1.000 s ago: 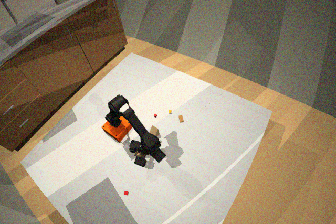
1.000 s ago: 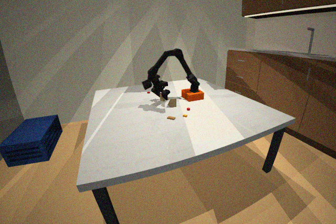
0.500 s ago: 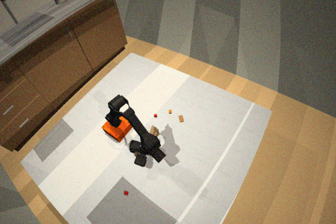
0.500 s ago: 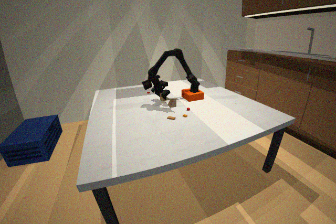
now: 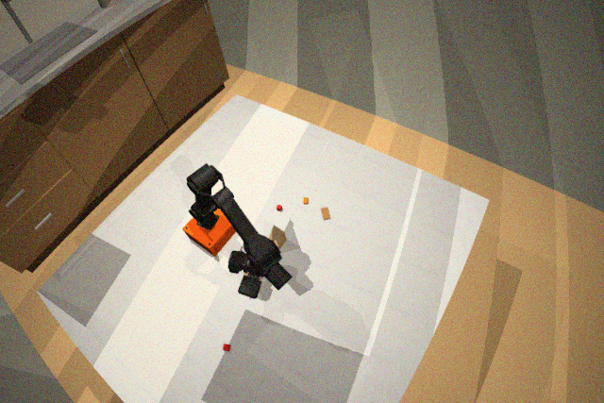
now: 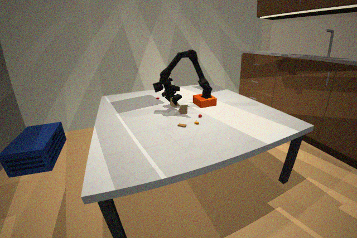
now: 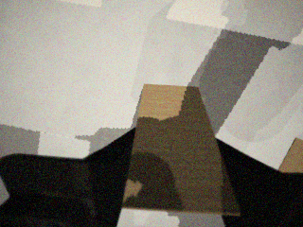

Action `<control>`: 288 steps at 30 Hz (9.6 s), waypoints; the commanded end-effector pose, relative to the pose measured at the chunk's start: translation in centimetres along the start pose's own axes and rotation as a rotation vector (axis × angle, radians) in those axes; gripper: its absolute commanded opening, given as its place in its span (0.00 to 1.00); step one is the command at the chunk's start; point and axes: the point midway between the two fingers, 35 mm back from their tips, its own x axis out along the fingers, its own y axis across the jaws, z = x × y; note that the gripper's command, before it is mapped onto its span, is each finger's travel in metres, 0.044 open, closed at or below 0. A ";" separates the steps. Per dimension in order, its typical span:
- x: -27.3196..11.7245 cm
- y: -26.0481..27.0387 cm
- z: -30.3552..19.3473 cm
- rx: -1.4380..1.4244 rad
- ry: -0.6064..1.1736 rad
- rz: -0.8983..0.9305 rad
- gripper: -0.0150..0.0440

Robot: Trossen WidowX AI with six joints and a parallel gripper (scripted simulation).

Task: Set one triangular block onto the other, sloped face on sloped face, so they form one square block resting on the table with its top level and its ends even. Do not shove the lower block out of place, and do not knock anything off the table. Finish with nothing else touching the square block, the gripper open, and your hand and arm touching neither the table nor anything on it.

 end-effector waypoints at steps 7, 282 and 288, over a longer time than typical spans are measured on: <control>-0.7 0.1 1.8 0.000 0.263 -0.003 0.25; -11.0 -3.5 7.5 -1.186 0.281 0.189 0.25; -12.6 -5.2 6.0 -1.183 0.285 0.188 0.25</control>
